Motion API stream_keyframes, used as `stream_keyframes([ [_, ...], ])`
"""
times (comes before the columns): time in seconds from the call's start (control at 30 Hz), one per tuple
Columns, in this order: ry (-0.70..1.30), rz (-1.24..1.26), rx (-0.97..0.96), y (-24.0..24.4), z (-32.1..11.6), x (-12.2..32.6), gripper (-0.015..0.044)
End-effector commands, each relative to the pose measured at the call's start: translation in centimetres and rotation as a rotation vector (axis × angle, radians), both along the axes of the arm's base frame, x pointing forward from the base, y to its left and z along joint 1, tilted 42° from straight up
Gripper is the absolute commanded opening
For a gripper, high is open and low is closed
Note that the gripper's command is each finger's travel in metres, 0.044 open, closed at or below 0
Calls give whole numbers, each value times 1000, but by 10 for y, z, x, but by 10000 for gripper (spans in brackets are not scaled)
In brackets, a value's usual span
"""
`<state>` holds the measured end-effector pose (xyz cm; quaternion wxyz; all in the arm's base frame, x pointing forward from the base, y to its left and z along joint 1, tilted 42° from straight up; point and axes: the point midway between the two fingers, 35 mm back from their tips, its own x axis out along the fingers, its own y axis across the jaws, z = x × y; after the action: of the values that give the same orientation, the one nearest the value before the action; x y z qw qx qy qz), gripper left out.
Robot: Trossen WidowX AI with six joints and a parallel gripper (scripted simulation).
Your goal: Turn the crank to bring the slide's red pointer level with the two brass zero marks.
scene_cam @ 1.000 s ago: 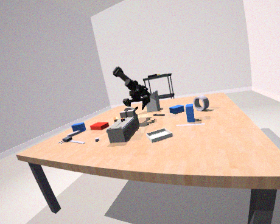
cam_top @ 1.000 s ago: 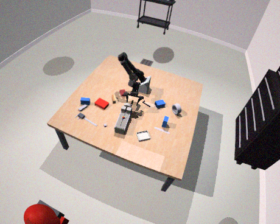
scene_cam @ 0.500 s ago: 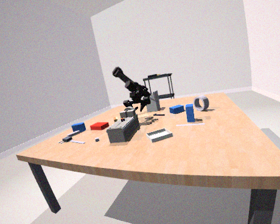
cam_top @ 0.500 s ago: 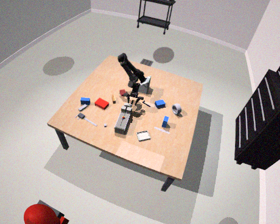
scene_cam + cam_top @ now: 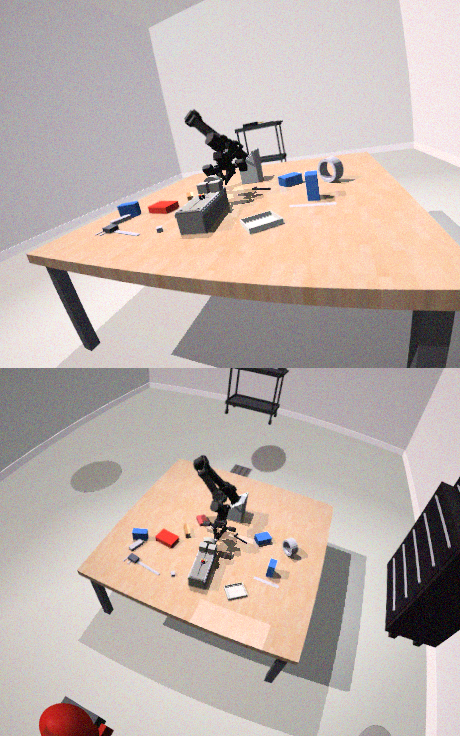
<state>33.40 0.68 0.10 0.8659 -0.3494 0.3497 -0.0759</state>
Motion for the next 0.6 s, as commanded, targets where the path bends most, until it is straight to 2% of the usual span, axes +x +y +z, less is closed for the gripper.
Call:
stream_keyframes([
  [0.0,0,4,-3,0,0,0,0],
  [0.57,0,4,-3,4,23,0,0],
])
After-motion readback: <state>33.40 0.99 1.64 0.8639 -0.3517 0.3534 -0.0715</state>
